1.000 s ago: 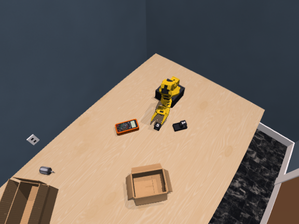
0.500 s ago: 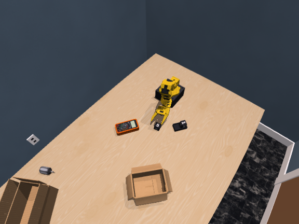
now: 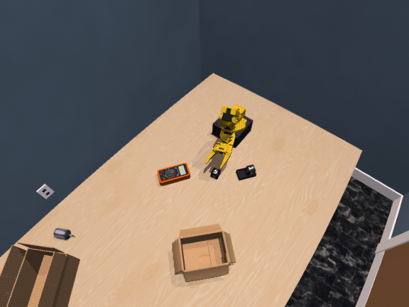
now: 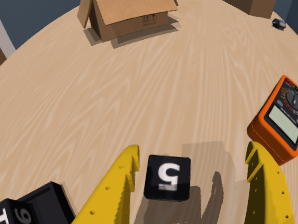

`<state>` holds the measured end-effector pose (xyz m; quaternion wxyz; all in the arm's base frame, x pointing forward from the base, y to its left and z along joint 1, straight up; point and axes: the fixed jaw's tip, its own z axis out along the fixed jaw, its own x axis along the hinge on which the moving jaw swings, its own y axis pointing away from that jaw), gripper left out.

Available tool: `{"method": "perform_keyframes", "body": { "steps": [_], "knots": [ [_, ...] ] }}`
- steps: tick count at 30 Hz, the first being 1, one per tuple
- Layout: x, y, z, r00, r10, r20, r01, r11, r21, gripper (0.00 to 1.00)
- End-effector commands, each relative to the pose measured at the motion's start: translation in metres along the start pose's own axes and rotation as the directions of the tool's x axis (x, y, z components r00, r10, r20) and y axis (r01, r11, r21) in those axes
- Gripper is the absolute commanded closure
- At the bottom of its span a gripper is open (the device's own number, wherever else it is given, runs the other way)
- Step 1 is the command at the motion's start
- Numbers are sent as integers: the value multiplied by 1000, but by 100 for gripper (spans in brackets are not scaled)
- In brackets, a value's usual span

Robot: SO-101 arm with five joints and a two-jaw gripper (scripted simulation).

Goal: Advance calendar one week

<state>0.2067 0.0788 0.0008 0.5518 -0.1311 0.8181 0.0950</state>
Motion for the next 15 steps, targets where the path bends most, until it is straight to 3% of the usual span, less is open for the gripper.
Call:
{"method": "perform_keyframes", "body": {
  "steps": [1,5,9,15],
  "knots": [
    [-50,-1,-15,978,-6,211,4,1000,5,65],
    [-56,-1,-16,972,-6,233,5,1000,6,65],
    [-72,-1,-21,954,-10,301,7,1000,9,65],
    [-74,-1,-20,951,-25,308,22,1000,14,65]
  ]
}}
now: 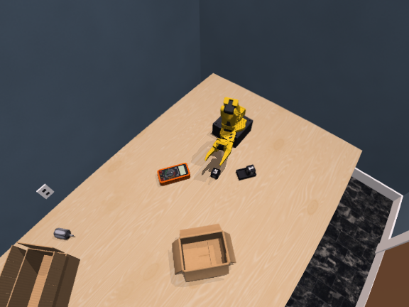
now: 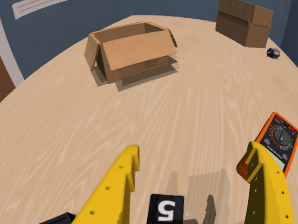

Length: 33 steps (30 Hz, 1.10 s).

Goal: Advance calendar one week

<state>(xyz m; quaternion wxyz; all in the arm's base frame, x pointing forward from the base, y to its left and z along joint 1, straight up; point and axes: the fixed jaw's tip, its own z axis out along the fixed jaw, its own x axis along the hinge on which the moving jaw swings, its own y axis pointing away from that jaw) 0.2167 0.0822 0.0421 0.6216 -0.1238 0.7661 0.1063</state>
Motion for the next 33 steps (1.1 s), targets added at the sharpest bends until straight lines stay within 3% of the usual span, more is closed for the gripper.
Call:
{"method": "perform_keyframes", "body": {
  "steps": [1,9,17,28,33],
  "knots": [
    [-34,-2,-8,991,-29,133,27,1000,13,65],
    [-29,-2,-2,992,-78,97,77,997,18,65],
    [-20,-3,12,980,-200,10,199,980,16,65],
    [-9,-5,32,909,-396,-128,395,918,-36,65],
    [-7,-5,34,875,-459,-156,454,889,-67,65]
  ]
}}
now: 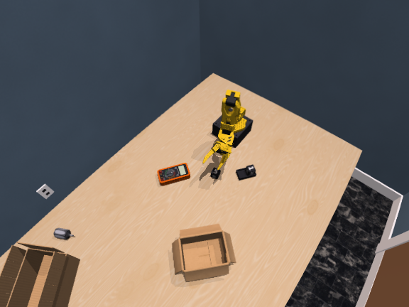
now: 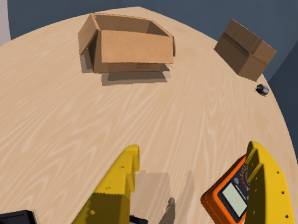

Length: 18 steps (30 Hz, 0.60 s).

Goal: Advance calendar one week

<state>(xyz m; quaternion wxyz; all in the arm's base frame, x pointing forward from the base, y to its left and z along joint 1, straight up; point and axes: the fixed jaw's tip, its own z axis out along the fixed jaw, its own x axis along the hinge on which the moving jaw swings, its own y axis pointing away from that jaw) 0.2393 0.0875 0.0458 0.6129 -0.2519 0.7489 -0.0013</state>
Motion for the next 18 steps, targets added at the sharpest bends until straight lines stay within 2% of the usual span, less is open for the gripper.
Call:
{"method": "perform_keyframes", "body": {
  "steps": [1,8,18],
  "knots": [
    [2,-2,13,980,-160,-118,153,986,-59,65],
    [3,-2,15,963,-229,-140,218,972,-91,65],
    [4,-2,14,909,-376,-179,347,922,-171,65]
  ]
}}
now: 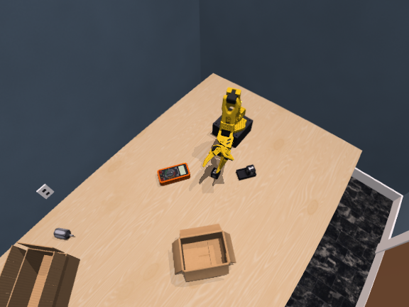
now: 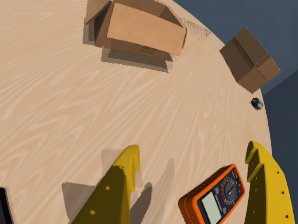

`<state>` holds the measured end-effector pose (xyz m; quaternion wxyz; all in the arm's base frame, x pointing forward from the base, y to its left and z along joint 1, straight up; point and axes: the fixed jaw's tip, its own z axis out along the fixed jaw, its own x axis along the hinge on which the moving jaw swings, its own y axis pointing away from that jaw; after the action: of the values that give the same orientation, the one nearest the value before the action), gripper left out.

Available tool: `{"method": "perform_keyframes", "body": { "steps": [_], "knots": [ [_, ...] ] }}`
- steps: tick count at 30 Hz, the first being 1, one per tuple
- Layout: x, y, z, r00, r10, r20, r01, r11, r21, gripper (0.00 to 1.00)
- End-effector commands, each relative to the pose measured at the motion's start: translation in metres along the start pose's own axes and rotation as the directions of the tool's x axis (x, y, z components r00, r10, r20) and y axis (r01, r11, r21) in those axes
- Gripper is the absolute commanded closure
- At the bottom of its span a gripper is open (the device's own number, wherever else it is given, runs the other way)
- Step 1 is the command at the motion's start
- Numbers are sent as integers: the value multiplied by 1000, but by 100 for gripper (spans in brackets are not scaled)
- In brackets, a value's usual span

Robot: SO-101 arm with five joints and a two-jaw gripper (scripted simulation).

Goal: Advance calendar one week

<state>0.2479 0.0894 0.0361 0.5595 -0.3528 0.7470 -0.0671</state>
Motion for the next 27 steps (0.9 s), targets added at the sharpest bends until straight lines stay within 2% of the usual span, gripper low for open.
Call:
{"method": "perform_keyframes", "body": {
  "steps": [1,24,27],
  "knots": [
    [-2,-4,2,983,-158,-90,149,984,-100,65],
    [-3,-6,-12,911,-392,-132,356,906,-230,65],
    [-3,-7,-15,886,-443,-137,399,879,-262,65]
  ]
}}
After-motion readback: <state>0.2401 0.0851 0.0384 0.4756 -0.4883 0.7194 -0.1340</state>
